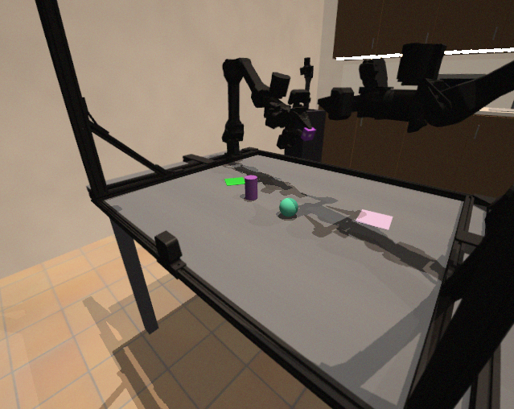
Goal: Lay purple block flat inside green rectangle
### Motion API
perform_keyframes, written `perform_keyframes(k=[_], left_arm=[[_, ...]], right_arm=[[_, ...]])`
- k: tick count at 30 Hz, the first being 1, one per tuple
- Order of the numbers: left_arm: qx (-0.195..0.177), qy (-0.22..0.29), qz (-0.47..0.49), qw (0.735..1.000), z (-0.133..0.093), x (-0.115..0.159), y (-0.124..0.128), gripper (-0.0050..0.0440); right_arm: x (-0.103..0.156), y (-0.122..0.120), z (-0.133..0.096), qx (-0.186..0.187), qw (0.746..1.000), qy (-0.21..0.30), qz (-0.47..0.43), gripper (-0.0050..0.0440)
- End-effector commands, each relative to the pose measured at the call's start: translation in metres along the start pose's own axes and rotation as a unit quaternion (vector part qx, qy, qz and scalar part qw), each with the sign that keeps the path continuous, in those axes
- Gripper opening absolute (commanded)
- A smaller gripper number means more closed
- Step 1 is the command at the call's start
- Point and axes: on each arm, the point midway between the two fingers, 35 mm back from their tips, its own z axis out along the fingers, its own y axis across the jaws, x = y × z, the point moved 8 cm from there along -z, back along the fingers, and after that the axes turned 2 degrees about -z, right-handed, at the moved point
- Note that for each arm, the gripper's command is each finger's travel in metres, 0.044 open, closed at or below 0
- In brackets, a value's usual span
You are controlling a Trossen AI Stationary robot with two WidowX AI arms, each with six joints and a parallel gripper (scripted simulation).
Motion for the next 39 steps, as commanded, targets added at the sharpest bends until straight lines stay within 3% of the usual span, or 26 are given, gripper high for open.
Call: perform_keyframes(k=[1,4,6,21,23,35,39], left_arm=[[0.067,0.001,0.000,0.998,0.005,0.000,-0.011,0.0000],[0.109,0.003,0.000,0.994,0.005,0.000,-0.018,0.0000],[0.109,0.003,0.000,0.994,0.005,0.000,-0.018,0.0000],[0.321,0.010,0.000,0.947,-0.007,0.002,-0.053,0.0000],[0.321,0.010,0.000,0.947,-0.007,0.002,-0.053,0.0000],[0.484,0.016,0.000,0.875,-0.033,0.002,-0.071,0.0000],[0.522,0.017,0.000,0.853,-0.041,0.003,-0.073,0.0000]], right_arm=[[-0.010,0.006,-0.006,-0.011,1.000,-0.006,0.001,0.0440],[-0.015,0.009,-0.010,-0.017,1.000,-0.008,0.001,0.0440],[-0.015,0.009,-0.010,-0.017,1.000,-0.008,0.001,0.0440],[-0.037,0.026,-0.032,-0.051,0.999,-0.016,0.002,0.0440],[-0.037,0.026,-0.032,-0.051,0.999,-0.016,0.002,0.0440],[-0.053,0.036,-0.052,-0.079,0.997,-0.023,0.003,0.0440],[-0.057,0.038,-0.057,-0.086,0.996,-0.024,0.003,0.0440]])
